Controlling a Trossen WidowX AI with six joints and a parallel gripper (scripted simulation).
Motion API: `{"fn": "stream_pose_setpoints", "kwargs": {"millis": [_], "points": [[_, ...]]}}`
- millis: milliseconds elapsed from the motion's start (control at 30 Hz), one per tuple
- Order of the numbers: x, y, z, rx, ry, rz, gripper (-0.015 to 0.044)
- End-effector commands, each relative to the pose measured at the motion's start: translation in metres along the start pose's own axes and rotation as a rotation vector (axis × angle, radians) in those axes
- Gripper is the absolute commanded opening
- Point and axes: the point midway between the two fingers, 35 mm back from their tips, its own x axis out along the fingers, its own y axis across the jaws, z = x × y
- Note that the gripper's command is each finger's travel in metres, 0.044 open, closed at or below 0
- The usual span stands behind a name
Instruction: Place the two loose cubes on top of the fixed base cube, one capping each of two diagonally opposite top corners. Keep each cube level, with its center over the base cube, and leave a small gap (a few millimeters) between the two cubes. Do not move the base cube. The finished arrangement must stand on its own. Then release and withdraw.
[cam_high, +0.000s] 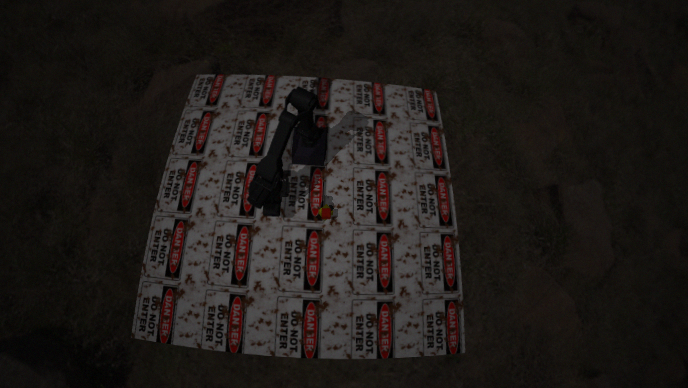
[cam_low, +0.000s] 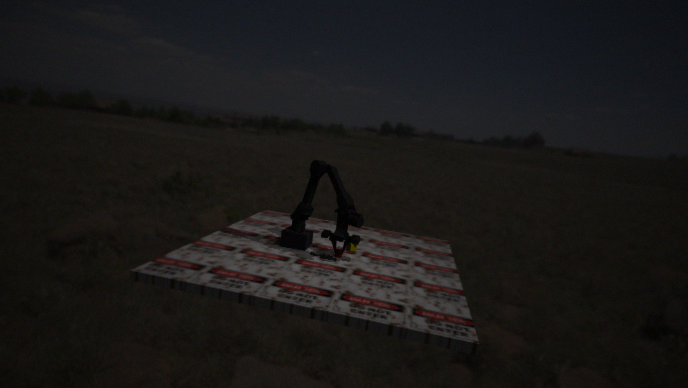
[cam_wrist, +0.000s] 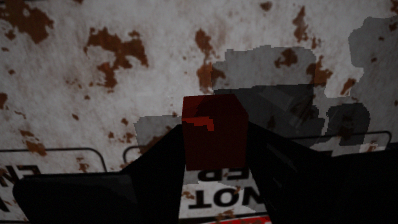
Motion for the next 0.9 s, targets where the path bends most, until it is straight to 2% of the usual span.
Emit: {"fn": "stream_pose_setpoints", "kwargs": {"millis": [0, 867], "points": [[-0.013, 0.003, 0.001, -0.002, -0.003, 0.011, 0.0105], [-0.09, -0.002, -0.002, -0.002, -0.003, 0.01, 0.0105]]}}
